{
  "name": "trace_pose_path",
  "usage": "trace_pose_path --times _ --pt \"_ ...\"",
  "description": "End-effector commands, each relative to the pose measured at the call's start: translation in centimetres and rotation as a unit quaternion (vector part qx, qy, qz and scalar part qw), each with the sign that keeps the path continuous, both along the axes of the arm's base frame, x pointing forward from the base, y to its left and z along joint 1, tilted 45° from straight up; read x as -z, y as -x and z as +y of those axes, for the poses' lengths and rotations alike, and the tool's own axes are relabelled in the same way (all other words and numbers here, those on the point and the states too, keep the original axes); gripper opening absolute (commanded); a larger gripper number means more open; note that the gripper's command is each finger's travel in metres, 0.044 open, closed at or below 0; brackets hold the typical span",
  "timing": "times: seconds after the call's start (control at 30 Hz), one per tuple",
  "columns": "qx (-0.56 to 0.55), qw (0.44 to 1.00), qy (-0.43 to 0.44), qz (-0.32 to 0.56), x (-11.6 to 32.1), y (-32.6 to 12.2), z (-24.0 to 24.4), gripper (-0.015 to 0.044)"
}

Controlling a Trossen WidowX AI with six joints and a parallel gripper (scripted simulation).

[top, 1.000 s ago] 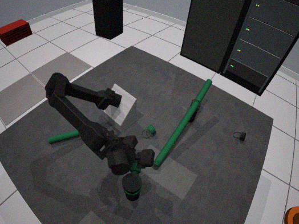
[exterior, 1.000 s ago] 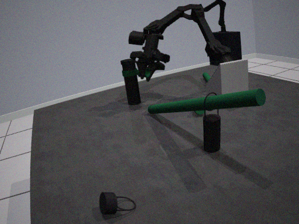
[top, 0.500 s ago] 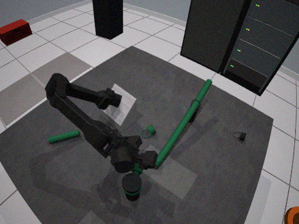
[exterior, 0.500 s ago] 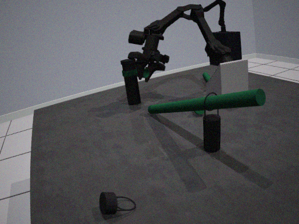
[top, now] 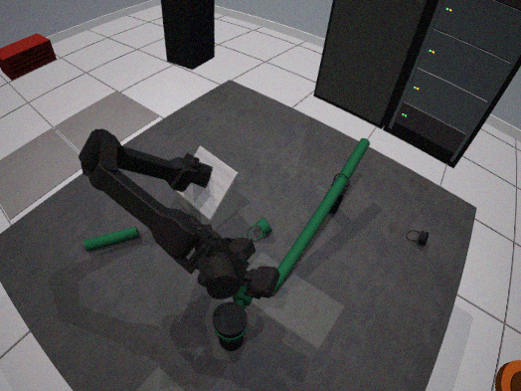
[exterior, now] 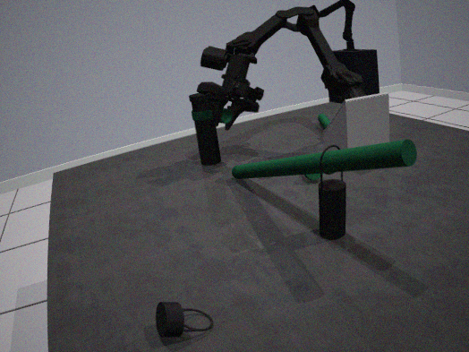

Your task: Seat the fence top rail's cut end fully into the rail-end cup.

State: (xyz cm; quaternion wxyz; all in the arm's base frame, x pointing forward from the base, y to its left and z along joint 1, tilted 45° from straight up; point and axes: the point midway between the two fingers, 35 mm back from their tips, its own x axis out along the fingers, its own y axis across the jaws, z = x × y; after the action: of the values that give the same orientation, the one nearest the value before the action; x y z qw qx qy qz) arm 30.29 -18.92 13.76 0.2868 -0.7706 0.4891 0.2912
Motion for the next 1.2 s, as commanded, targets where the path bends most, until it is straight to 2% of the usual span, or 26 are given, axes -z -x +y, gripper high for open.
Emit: trace_pose_path --times 0.0,1.17 --pt "0.020 1.000 0.005 -0.020 0.1 -0.5 0.0 0.0000" --pt "0.103 0.989 0.023 -0.101 0.3 -2.7 -0.3 0.0000"
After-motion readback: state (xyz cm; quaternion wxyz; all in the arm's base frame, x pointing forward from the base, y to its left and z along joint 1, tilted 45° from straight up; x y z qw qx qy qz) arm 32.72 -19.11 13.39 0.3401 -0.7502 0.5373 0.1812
